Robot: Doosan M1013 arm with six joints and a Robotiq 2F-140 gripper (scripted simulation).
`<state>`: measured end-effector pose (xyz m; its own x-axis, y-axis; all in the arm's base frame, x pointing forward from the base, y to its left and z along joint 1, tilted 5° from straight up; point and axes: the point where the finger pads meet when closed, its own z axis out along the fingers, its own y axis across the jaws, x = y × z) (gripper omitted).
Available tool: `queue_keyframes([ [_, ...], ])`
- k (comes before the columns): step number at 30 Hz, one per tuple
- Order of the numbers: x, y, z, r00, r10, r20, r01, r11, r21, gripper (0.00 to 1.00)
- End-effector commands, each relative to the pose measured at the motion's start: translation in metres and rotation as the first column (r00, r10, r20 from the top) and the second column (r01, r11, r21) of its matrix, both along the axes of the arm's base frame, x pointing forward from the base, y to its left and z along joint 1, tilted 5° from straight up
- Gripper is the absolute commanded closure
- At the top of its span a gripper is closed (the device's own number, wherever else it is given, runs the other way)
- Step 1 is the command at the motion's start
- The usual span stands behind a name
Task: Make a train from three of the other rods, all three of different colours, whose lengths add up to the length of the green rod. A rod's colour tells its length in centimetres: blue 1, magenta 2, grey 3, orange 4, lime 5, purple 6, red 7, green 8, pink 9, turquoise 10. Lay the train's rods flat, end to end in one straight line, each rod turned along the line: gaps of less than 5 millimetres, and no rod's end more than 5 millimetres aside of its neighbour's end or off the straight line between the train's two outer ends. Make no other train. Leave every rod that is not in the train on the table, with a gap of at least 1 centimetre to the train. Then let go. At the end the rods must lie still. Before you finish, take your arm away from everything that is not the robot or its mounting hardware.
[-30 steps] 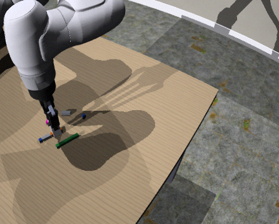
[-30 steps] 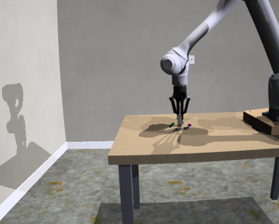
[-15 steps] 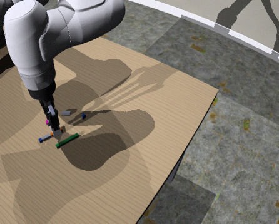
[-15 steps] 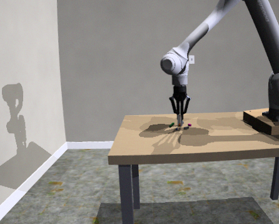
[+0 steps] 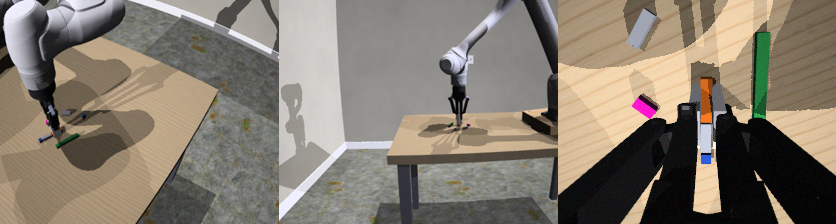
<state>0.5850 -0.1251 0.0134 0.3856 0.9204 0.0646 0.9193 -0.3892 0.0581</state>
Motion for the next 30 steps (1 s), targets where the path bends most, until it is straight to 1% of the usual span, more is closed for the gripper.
queue_keyframes([
  [1,0.0,0.0,0.0,1.0,0.0,0.0,0.0,1.0,0.0,0.95],
  [2,0.0,0.0,0.0,1.0,0.0,0.0,0.0,1.0,0.0,0.92],
  [7,0.0,0.0,0.0,1.0,0.0,0.0,0.0,1.0,0.0,0.9],
  [8,0.0,0.0,0.0,1.0,0.0,0.0,0.0,1.0,0.0,0.88],
  [10,0.0,0.0,0.0,1.0,0.0,0.0,0.0,1.0,0.0,0.88],
  [11,0.0,0.0,0.0,1.0,0.0,0.0,0.0,1.0,0.0,0.85],
  [24,0.0,0.0,0.001,1.0,0.0,0.0,0.0,1.0,0.0,0.85],
  [27,0.0,0.0,0.005,1.0,0.0,0.0,0.0,1.0,0.0,0.85],
  [30,-0.001,0.0,0.014,1.0,0.0,0.0,0.0,1.0,0.0,0.85],
])
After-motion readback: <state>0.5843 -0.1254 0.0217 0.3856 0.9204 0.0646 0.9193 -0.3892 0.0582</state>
